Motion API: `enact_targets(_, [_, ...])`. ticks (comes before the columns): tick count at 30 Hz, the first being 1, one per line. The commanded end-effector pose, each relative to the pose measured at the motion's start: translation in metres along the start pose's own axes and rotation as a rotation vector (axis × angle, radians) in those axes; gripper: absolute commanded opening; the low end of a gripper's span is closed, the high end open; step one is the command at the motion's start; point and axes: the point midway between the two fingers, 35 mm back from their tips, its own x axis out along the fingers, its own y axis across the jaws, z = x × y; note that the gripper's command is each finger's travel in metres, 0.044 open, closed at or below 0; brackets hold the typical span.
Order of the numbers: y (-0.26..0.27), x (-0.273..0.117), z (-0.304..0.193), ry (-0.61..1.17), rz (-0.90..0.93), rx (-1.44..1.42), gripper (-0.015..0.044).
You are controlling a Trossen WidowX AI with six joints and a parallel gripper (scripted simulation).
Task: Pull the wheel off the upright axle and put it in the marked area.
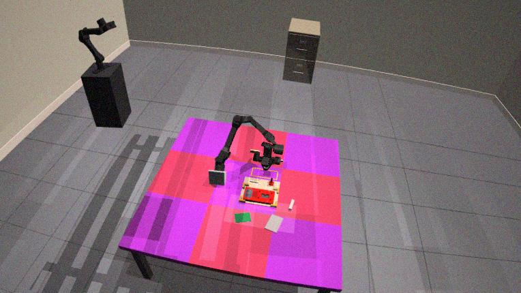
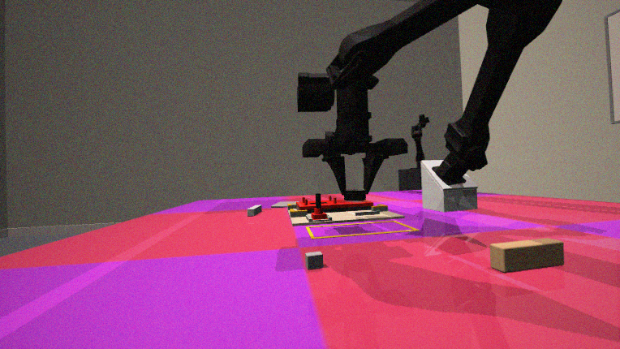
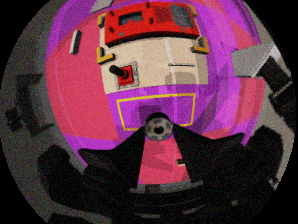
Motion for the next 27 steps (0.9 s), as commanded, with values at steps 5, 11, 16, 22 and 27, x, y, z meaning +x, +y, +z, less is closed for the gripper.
enact_targets(5, [-0.003, 0.044, -0.001, 0.008, -0.005, 0.006, 0.0000])
enact_targets(11, [-0.005, 0.057, -0.002, 0.011, -0.005, 0.006, 0.0000])
enact_targets(16, [-0.005, 0.054, -0.002, 0.006, -0.010, 0.001, 0.0105])
enact_targets(22, [-0.005, 0.054, -0.002, 0.006, -0.010, 0.001, 0.0262])
enact_targets(27, [-0.003, 0.029, -0.001, 0.005, -0.008, 0.003, 0.0300])
